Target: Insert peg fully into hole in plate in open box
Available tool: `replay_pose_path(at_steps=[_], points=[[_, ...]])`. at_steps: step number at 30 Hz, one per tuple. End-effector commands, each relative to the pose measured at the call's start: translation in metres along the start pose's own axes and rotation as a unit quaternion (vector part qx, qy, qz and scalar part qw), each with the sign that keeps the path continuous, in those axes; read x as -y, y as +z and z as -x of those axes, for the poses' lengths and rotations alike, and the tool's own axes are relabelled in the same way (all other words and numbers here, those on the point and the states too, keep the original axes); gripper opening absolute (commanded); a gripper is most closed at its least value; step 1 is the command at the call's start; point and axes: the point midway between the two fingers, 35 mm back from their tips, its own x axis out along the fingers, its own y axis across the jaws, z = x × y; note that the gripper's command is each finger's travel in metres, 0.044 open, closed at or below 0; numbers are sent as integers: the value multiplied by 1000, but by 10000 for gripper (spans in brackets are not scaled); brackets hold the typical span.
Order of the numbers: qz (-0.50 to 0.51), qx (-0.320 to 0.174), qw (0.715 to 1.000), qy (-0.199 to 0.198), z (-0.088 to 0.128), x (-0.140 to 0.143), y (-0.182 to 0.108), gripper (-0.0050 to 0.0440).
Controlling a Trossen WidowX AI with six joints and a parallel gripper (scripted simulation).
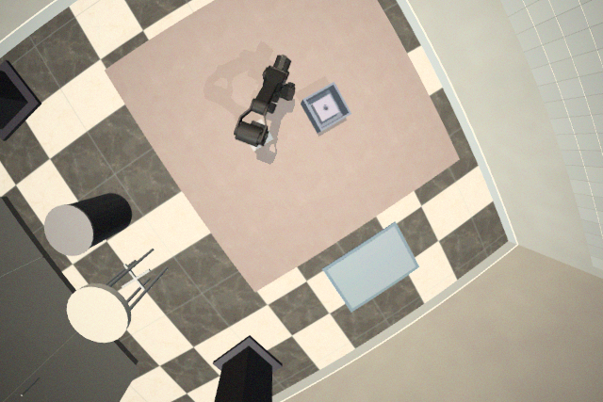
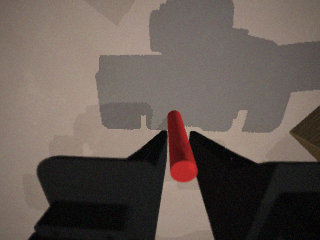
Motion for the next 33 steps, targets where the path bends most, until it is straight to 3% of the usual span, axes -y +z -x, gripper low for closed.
replay_pose_path(at_steps=[1, 13, 33], points=[[1, 2, 1000, 0, -1, 0, 0, 55], [1, 2, 1000, 0, 4, -1, 0, 0], [1, 2, 1000, 0, 61, -8, 0, 0]])
